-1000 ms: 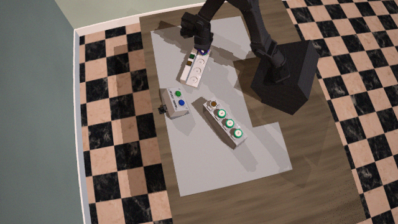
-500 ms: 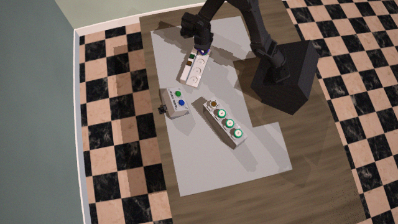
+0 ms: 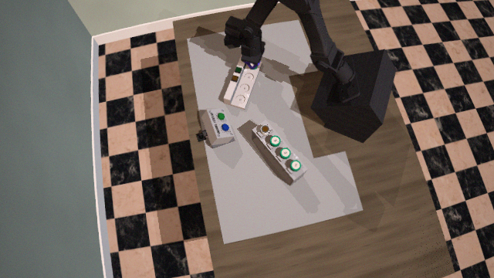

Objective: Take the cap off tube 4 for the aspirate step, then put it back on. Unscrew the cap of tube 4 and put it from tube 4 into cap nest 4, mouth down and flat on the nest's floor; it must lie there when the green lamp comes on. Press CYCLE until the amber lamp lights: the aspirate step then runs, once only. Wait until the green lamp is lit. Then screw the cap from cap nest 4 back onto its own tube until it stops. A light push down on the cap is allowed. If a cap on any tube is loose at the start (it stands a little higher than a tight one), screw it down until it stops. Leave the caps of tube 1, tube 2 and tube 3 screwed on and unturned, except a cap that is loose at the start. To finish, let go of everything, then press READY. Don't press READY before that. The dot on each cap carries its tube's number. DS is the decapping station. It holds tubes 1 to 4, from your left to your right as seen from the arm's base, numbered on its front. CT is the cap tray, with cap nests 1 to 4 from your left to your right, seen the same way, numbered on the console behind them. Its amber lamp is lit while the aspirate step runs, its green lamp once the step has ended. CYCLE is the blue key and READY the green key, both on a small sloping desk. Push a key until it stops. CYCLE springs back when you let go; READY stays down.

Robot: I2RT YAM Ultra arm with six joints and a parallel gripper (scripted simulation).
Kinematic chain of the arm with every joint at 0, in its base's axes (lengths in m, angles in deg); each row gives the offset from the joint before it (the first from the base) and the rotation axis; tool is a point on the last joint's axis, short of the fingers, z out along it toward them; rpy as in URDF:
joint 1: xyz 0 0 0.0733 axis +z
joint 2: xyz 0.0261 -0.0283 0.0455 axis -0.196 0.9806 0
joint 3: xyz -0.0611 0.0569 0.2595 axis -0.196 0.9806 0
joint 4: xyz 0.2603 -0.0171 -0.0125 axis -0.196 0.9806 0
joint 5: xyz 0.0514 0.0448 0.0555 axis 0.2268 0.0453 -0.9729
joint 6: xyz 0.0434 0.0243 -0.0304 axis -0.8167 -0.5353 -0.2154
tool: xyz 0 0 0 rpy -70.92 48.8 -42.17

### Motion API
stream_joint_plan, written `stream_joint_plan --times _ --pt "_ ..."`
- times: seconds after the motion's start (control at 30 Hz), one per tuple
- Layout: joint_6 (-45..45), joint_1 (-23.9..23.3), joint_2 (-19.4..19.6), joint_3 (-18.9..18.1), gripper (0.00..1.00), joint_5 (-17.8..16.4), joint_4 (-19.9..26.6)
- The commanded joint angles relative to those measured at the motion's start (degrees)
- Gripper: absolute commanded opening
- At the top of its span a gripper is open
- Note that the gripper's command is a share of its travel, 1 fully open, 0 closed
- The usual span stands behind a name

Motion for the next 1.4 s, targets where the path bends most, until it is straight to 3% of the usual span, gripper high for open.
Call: stream_joint_plan --times 0.0,0.67,0.7,1.17,1.37 --pt "-0.04 0.02 -0.16 -0.1 0.0 -0.01 -1.15" --pt "-0.08 0.08 1.2 -0.29 0.0 0.03 -2.33" --pt "-0.08 0.08 1.2 -0.29 0.47 0.03 -2.33" --pt "-0.08 0.08 1.2 -0.29 0.47 0.03 -2.33" --pt "0.17 -0.27 -4.86 -1.37 0.47 -0.22 4.82"
